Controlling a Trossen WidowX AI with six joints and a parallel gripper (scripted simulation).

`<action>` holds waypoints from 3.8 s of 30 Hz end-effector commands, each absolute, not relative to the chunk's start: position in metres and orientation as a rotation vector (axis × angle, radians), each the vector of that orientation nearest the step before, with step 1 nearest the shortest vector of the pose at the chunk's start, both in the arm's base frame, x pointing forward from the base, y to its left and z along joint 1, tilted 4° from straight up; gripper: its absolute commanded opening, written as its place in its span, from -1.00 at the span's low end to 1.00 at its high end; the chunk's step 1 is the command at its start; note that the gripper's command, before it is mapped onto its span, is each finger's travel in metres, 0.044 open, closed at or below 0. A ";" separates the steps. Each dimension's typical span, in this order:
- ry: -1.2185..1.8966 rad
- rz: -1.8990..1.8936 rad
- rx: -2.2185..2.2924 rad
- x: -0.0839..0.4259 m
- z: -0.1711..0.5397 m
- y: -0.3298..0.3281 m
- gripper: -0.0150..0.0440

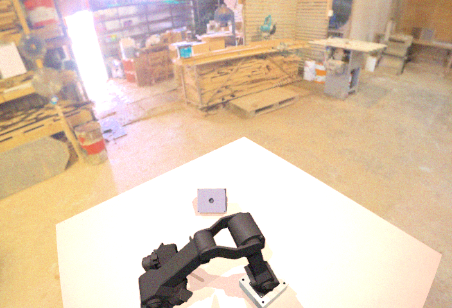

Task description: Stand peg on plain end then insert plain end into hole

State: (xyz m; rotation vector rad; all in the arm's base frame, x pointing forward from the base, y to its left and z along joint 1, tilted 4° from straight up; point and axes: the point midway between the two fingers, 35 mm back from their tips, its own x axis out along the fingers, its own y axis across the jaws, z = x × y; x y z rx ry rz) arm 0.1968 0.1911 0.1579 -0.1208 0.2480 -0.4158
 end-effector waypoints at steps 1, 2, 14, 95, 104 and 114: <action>0.315 -0.476 -0.121 0.199 0.154 0.181 1.00; 0.342 -0.498 -0.121 0.200 0.151 0.178 1.00; 0.695 -0.689 -0.081 0.202 0.119 0.151 1.00; 1.536 -0.427 0.359 0.222 0.018 0.176 1.00; 1.536 -0.427 0.359 0.221 0.004 0.175 1.00; 1.530 -0.426 0.361 0.222 0.006 0.175 0.47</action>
